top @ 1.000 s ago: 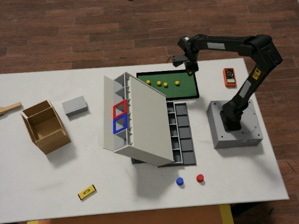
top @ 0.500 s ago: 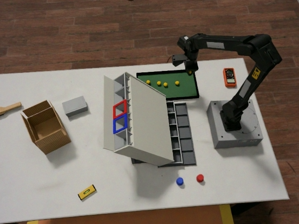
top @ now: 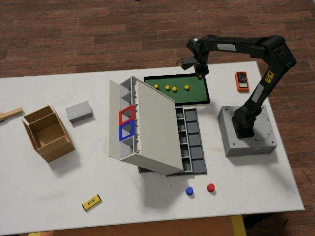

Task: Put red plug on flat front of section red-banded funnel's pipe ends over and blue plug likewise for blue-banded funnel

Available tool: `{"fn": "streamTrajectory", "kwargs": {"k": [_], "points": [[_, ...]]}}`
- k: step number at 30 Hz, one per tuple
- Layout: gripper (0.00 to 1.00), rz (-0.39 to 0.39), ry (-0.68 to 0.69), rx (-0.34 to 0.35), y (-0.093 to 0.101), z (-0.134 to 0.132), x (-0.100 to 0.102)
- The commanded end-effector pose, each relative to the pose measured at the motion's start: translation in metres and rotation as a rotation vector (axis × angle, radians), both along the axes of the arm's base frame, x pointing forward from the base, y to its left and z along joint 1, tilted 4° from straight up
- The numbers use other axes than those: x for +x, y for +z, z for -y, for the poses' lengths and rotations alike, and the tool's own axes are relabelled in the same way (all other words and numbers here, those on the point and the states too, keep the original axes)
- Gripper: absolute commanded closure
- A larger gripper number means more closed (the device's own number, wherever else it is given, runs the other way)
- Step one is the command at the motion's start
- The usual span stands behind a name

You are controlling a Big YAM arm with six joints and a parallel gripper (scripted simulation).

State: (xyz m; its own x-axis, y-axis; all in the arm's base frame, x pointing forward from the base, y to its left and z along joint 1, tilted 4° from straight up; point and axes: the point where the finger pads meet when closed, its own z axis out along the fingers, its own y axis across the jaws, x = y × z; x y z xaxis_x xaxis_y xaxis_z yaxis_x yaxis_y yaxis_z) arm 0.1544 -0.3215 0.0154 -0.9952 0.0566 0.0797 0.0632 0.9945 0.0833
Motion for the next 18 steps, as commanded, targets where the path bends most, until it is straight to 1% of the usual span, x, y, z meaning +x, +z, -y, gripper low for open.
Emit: {"fn": "streamTrajectory", "kwargs": {"k": [1,18], "points": [[1.00,0.014,0.001,-0.026,0.0091,0.0201,0.0140],[1.00,0.006,0.001,-0.010,0.0099,0.0217,0.0147]]}}
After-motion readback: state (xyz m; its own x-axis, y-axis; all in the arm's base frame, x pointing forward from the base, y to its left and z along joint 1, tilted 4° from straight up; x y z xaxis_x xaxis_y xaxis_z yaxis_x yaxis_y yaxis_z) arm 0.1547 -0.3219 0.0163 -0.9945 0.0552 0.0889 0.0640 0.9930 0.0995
